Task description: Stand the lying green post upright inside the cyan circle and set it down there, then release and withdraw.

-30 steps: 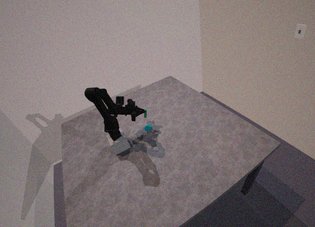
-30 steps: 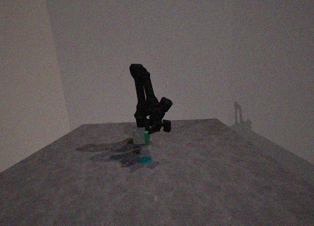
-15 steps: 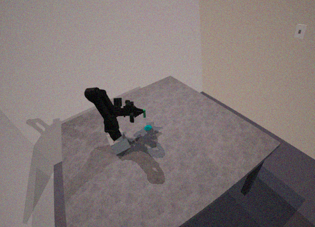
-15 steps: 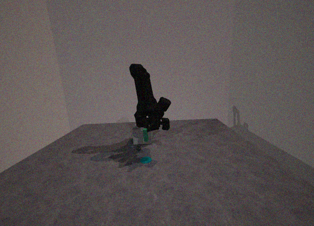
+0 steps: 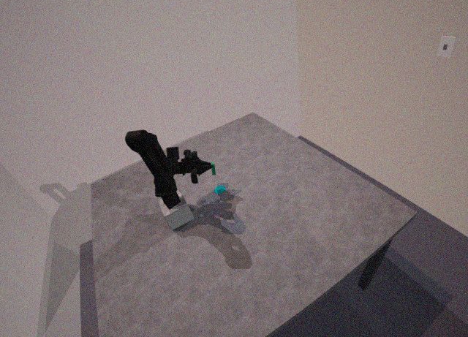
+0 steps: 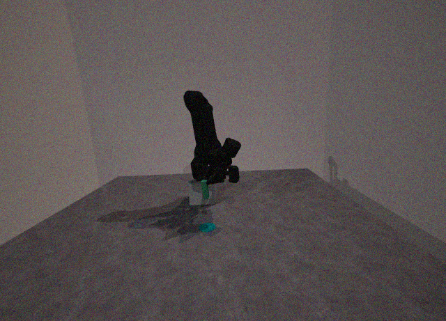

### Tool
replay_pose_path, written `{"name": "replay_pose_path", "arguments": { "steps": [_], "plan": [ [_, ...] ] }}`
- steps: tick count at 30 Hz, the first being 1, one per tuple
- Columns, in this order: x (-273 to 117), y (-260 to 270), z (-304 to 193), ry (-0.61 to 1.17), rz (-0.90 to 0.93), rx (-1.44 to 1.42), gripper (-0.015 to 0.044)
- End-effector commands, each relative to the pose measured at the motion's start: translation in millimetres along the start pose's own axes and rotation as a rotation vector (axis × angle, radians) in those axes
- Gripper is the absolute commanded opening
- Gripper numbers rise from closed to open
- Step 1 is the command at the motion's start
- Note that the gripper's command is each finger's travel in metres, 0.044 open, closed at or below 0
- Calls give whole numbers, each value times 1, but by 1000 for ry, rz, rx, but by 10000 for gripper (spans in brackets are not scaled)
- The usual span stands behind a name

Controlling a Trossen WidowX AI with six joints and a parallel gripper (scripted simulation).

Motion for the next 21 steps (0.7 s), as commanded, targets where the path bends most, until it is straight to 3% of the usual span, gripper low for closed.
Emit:
{"name": "replay_pose_path", "arguments": {
  "steps": [1,21],
  "plan": [
    [0,-2,0,-3,-3,3,23],
    [3,2,-12,14,-4,28,23]
  ]
}}
Point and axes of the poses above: the point midway between the two fingers, 35 mm back from their tips, its own x axis out along the fingers, its own y axis across the jaws, z = x × y, the point moved 6 cm from there along -x, back along the fingers, and after that the axes turned 6 degrees about x, right-handed, at the moved point
